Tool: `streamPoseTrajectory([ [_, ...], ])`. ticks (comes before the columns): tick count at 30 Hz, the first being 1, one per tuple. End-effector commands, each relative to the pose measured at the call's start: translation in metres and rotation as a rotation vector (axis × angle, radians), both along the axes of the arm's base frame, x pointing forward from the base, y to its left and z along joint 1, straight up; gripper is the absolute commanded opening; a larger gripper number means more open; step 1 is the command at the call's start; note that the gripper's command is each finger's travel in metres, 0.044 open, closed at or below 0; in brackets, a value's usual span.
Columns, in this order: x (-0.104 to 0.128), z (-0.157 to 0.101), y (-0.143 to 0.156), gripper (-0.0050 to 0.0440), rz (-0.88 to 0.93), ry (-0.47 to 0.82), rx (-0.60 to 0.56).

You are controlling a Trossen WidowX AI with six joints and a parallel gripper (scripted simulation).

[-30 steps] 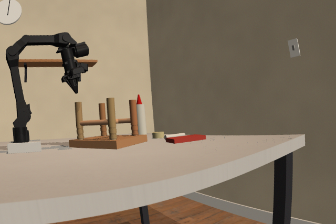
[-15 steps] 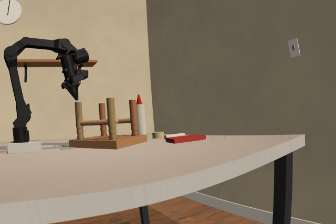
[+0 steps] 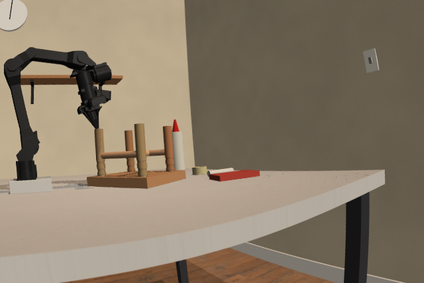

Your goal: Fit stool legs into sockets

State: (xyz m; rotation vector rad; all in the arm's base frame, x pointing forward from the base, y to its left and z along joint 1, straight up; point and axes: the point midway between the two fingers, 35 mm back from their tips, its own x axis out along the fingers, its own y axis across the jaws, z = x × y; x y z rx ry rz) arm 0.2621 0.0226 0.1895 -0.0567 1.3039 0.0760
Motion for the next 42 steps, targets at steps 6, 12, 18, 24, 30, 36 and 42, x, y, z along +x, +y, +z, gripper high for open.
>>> streamPoseTrajectory([
  [6, -0.001, -0.011, 0.001, 0.0000, 0.003, 0.012, 0.002],
  [12, -0.001, -0.017, 0.001, 0.0000, 0.003, 0.012, 0.002],
  [18, -0.001, -0.023, 0.001, 0.0000, 0.003, 0.012, 0.002],
  [24, -0.001, -0.025, 0.001, 0.0000, 0.003, 0.012, 0.002],
  [30, -0.001, -0.025, 0.001, 0.0000, 0.003, 0.012, 0.002],
  [36, -0.001, -0.025, 0.001, 0.0000, 0.003, 0.012, 0.002],
  [42, -0.001, -0.026, 0.001, 0.0000, 0.003, 0.012, 0.002],
])
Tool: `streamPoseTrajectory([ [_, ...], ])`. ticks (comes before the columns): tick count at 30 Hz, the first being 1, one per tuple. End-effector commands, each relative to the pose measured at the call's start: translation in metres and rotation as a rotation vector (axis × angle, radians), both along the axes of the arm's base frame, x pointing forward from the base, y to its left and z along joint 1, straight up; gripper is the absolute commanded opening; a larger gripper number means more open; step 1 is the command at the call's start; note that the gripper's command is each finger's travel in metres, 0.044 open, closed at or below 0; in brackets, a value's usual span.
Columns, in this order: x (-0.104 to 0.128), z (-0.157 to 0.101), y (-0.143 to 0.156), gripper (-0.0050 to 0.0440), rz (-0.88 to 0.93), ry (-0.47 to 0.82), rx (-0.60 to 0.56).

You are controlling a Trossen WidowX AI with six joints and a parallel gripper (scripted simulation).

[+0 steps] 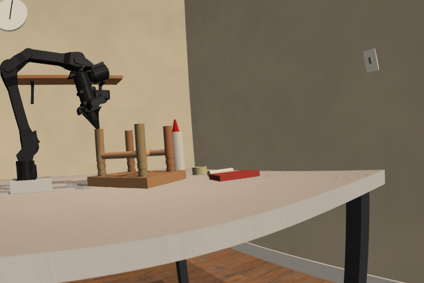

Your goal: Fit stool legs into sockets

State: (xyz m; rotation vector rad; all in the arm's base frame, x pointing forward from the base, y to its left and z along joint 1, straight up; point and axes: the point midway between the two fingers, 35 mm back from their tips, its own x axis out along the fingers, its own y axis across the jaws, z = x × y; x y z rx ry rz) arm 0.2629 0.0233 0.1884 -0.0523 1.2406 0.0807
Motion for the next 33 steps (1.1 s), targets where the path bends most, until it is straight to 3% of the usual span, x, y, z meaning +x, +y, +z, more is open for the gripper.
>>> streamPoseTrajectory([
  [1, -0.0018, -0.0250, -0.0001, 0.0000, 0.001, 0.075, -0.007],
  [33, -0.0019, -0.0287, -0.0001, 0.0000, 0.001, 0.075, -0.007],
])
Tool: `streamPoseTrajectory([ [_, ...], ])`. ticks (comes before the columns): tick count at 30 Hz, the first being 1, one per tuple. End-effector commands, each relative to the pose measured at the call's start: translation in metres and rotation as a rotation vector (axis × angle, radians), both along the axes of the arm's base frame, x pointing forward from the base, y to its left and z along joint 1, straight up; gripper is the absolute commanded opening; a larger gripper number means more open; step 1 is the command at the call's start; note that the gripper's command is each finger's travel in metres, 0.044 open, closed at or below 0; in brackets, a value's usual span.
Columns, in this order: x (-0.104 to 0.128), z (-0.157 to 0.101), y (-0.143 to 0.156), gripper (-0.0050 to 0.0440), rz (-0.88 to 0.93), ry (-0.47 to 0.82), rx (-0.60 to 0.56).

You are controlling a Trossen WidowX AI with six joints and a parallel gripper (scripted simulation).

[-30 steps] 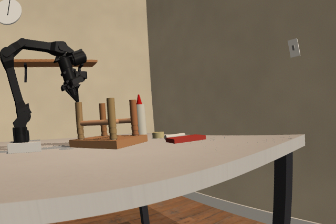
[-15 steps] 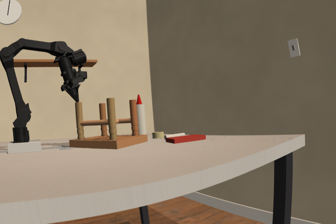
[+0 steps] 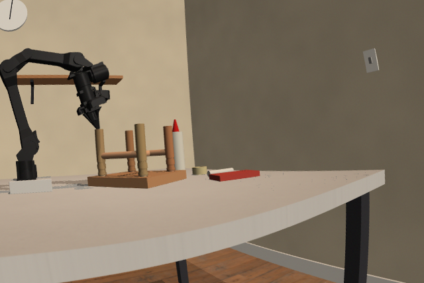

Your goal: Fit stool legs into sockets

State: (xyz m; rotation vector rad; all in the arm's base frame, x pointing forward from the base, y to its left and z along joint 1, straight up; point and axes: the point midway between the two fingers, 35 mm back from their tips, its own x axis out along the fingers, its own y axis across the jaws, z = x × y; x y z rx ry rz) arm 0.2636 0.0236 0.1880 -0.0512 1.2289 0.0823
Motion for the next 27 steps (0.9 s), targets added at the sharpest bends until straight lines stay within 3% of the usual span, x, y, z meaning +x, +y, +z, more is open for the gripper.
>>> streamPoseTrajectory([
  [1, -0.0026, -0.0283, -0.0004, 0.0000, 0.001, 0.086, -0.009],
  [27, -0.0027, -0.0313, -0.0004, 0.0000, 0.001, 0.086, -0.009],
])
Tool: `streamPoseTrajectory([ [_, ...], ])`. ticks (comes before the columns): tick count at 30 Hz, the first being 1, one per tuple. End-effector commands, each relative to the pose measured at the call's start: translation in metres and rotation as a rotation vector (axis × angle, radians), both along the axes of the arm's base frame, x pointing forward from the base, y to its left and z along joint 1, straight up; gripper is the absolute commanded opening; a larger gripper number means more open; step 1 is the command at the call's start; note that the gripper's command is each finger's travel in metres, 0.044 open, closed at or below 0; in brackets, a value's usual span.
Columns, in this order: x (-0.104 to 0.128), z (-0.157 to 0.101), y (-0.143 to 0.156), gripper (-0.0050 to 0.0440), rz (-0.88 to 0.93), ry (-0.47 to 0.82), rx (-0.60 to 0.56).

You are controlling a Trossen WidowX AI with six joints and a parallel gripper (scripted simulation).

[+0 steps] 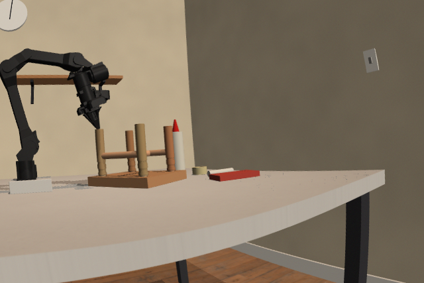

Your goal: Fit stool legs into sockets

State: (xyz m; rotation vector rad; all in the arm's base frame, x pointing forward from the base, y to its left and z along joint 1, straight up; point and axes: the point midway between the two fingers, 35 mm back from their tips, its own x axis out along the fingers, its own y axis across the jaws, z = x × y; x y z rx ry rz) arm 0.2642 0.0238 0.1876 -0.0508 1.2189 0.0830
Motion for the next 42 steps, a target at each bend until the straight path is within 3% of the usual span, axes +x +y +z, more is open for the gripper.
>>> streamPoseTrajectory([
  [1, -0.003, -0.031, -0.001, 0.0000, 0.000, 0.096, -0.011],
  [21, -0.003, -0.031, -0.001, 0.0000, 0.000, 0.096, -0.011],
  [22, 0.000, -0.001, 0.000, 0.0000, 0.000, 0.000, 0.000],
  [42, 0.001, 0.025, 0.000, 0.0000, 0.000, 0.000, 0.000],
])
